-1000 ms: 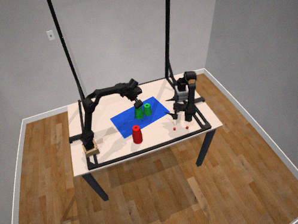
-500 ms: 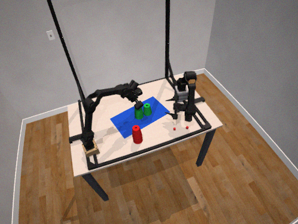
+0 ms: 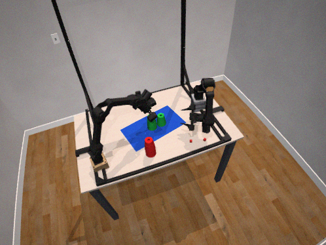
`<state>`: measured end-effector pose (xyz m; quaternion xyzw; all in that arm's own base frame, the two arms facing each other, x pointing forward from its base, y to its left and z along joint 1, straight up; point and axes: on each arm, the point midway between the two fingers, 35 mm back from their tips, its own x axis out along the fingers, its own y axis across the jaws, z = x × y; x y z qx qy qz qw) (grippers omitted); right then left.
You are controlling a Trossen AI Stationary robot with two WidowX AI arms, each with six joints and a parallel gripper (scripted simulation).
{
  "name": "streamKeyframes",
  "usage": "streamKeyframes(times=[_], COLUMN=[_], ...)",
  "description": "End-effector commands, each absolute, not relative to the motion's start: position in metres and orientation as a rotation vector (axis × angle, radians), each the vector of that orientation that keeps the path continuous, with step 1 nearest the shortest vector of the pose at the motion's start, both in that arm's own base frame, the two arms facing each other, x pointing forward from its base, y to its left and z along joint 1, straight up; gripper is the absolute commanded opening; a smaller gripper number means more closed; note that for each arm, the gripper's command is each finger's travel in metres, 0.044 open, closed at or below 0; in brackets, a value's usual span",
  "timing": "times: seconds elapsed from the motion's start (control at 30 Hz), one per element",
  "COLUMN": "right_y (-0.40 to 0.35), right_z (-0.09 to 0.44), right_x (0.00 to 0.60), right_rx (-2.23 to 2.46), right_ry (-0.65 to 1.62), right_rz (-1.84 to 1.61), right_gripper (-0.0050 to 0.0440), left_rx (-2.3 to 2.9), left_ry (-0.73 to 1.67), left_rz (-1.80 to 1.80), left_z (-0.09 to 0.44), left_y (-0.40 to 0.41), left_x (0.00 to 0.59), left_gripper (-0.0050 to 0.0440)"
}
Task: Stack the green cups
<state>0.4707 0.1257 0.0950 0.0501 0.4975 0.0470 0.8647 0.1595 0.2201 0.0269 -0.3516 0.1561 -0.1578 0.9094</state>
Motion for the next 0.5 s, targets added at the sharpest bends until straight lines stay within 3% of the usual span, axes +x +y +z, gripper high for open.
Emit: streamKeyframes(times=[0.0, 0.43, 0.47], right_y=[0.1244, 0.1243, 0.1243], right_z=[0.0804, 0.0715, 0.0715], right_x=[0.4684, 0.4680, 0.4680], right_rx=[0.102, 0.102, 0.102], right_ry=[1.061, 1.061, 1.061], right_rz=[0.088, 0.088, 0.088], right_gripper=[0.0440, 0.0440, 0.0416], left_rx=[-0.725, -0.725, -0.725], left_ry=[0.320, 0.320, 0.320], left_rz=[-0.324, -0.324, -0.324], left_z=[0.0272, 0.0272, 0.0272], left_y=[0.2205, 0.2205, 0.2205], left_x=[0.1596, 0.1596, 0.1596], left_gripper=[0.0440, 0.0440, 0.0440])
